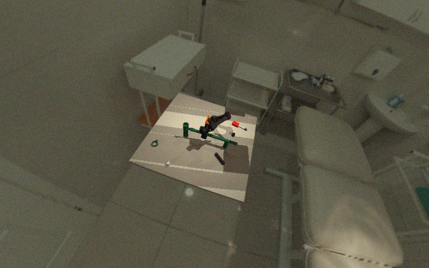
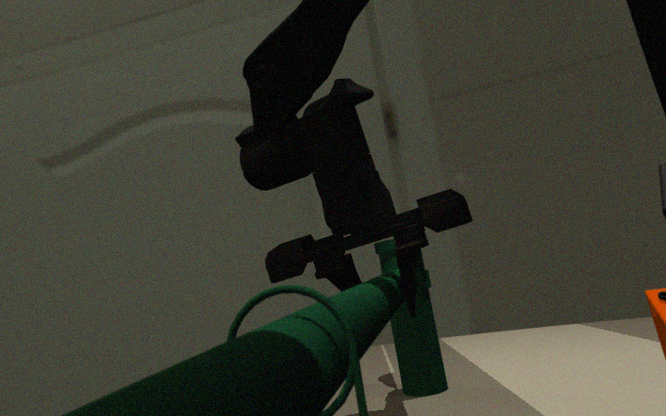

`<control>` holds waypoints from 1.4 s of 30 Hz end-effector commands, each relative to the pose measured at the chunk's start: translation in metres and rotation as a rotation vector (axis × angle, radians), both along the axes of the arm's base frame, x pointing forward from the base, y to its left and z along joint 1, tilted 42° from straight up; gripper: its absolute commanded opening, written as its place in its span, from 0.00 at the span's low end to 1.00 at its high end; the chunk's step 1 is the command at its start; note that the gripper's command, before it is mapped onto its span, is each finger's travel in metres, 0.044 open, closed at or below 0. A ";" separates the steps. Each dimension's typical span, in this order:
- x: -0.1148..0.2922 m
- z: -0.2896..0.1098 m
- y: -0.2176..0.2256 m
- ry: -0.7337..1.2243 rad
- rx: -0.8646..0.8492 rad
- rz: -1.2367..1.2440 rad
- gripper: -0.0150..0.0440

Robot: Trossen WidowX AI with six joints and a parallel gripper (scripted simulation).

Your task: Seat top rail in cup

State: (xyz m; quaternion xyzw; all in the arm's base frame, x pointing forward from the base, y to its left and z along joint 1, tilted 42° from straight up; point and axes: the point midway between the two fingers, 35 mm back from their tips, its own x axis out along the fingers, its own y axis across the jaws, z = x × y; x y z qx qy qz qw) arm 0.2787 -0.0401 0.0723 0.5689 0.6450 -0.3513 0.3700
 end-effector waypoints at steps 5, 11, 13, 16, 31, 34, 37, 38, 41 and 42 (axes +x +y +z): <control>0.001 -0.003 -0.011 -0.008 -0.015 -0.016 0.25; 0.001 -0.006 -0.013 -0.008 -0.015 -0.016 0.25; 0.001 -0.006 -0.013 -0.008 -0.015 -0.016 0.25; 0.000 -0.008 -0.014 -0.008 -0.015 -0.016 0.25; 0.000 -0.014 -0.020 -0.008 -0.015 -0.016 0.25; -0.001 -0.014 -0.021 -0.008 -0.015 -0.016 0.25; -0.001 -0.016 -0.022 -0.008 -0.015 -0.016 0.25; -0.001 -0.016 -0.022 -0.008 -0.015 -0.016 0.25; 0.000 -0.015 -0.015 -0.006 -0.002 -0.006 0.25; 0.000 -0.015 -0.015 -0.006 -0.002 -0.006 0.25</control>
